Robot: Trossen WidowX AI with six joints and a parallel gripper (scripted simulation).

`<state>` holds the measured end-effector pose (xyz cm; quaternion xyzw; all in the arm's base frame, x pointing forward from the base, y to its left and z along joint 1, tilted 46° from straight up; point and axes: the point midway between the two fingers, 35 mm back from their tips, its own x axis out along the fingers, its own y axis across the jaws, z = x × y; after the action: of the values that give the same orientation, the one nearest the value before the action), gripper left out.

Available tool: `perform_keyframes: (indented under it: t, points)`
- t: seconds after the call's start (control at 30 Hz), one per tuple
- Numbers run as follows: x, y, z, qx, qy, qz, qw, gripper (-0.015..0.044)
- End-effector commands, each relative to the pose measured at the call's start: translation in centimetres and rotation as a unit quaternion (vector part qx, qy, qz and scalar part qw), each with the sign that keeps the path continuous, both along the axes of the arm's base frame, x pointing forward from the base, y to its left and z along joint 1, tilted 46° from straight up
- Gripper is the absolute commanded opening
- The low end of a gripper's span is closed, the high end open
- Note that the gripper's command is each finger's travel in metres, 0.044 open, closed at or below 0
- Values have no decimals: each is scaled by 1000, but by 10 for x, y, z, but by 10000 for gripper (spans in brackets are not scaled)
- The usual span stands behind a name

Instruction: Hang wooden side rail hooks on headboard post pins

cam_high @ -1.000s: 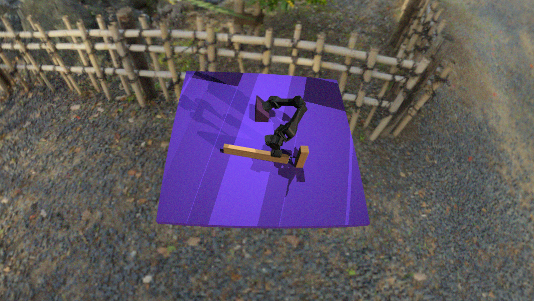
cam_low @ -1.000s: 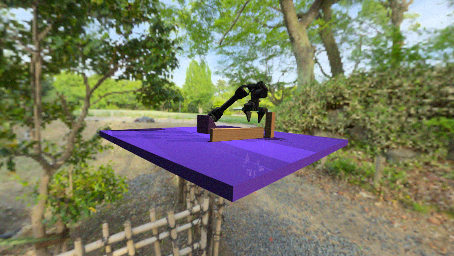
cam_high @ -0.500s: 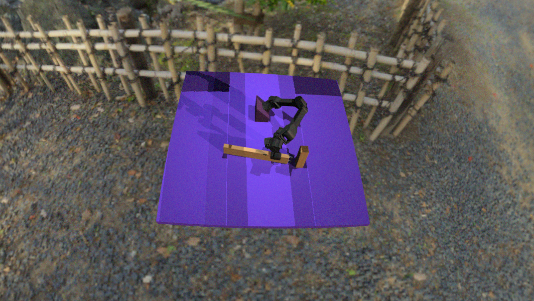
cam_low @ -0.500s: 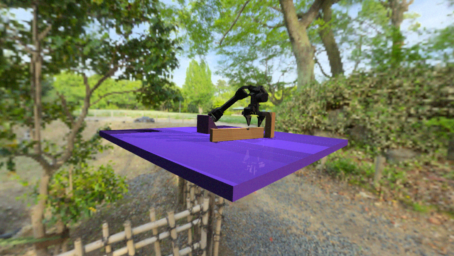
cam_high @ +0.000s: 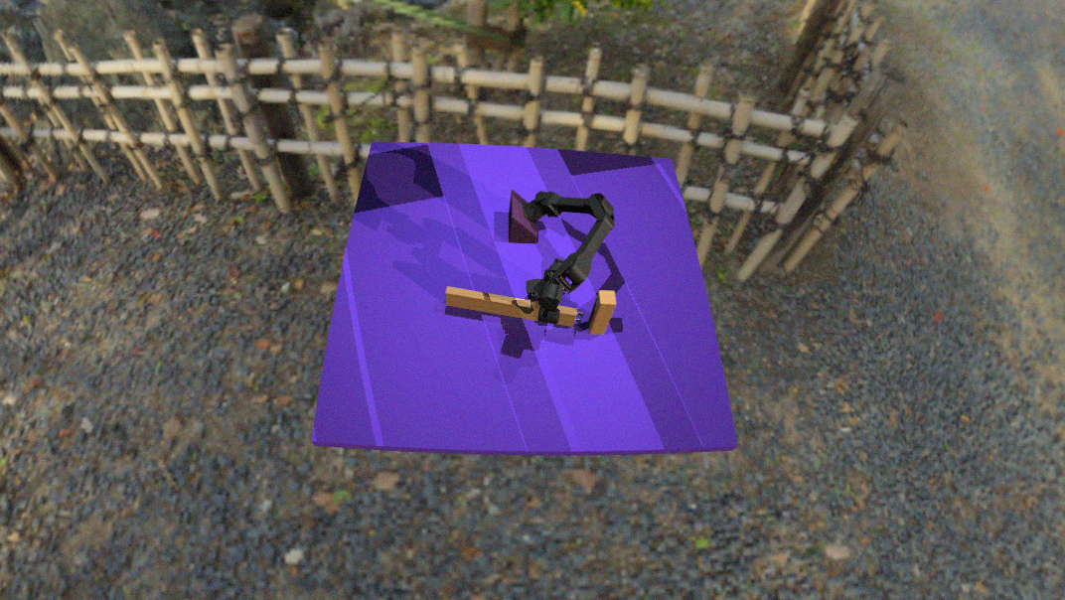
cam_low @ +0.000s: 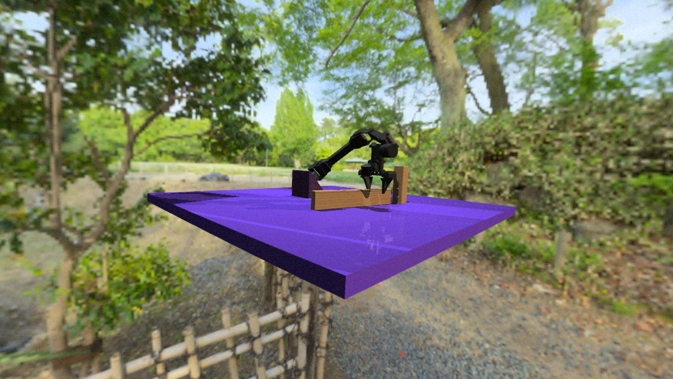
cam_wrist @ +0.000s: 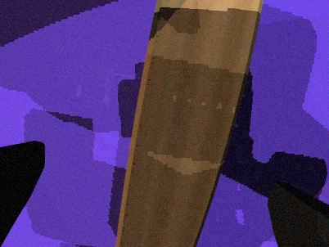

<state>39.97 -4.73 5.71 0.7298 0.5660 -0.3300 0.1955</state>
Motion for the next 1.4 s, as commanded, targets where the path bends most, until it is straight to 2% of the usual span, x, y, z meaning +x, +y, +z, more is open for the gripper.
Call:
perform_keyframes:
  t: [0.0, 0.63, 1.03, 1.23, 1.33, 1.37]
  points:
    - [1, 5, -4, 2, 2, -3, 1000, 440]
    - [3, 25, -24, 3, 1, -3, 1000, 440]
    - [3, 25, -24, 3, 1, -3, 1000, 125]
    - [3, 25, -24, 3, 1, -3, 1000, 85]
    - [3, 25, -24, 3, 1, -3, 1000, 6]
    - [3, 25, -24, 3, 1, -3, 1000, 0]
